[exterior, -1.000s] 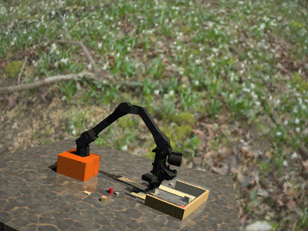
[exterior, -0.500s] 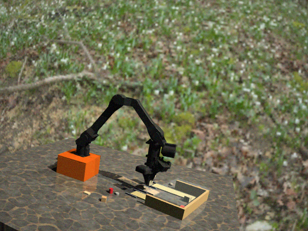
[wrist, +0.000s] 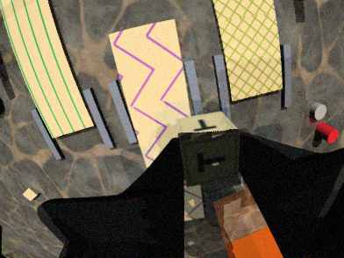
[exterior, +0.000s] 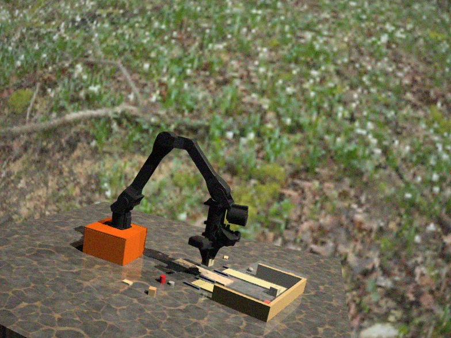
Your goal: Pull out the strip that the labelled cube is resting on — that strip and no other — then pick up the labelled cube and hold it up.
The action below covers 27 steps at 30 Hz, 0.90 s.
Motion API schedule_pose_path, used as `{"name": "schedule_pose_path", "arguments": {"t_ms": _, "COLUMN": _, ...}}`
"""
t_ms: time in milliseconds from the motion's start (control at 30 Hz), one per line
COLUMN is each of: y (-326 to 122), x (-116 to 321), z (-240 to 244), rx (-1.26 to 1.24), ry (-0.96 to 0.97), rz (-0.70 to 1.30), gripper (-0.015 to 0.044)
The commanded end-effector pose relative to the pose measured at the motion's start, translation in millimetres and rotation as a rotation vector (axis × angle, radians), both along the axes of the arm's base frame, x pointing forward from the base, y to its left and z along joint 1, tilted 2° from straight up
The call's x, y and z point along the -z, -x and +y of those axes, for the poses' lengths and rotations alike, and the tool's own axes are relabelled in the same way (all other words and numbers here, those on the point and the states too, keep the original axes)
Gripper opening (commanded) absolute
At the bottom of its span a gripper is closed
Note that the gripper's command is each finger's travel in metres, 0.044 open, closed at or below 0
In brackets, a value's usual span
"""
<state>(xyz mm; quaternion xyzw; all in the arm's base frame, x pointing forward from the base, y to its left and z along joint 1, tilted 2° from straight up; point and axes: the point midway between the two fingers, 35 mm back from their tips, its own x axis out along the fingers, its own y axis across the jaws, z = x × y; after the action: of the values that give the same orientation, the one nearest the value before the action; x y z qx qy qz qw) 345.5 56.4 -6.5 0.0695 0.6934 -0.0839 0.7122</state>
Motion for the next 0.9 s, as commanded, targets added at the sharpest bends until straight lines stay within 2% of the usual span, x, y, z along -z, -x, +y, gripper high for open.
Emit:
{"name": "schedule_pose_path", "arguments": {"t_ms": 0, "y": 17, "x": 1, "z": -3, "rx": -0.005, "ry": 0.000, "rz": 0.005, "gripper": 0.0000}}
{"name": "schedule_pose_path", "arguments": {"t_ms": 267, "y": 44, "x": 3, "z": -7, "rx": -0.005, "ry": 0.001, "rz": 0.008, "gripper": 0.0000}}
{"name": "schedule_pose_path", "arguments": {"t_ms": 400, "y": 44, "x": -1, "z": -7, "rx": -0.005, "ry": 0.001, "rz": 0.008, "gripper": 0.0000}}
{"name": "schedule_pose_path", "arguments": {"t_ms": 567, "y": 45, "x": -32, "z": -6, "rx": -0.005, "ry": 0.000, "rz": 0.008, "gripper": 0.0000}}
{"name": "schedule_pose_path", "arguments": {"t_ms": 867, "y": 45, "x": -33, "z": -6, "rx": -0.005, "ry": 0.000, "rz": 0.008, "gripper": 0.0000}}
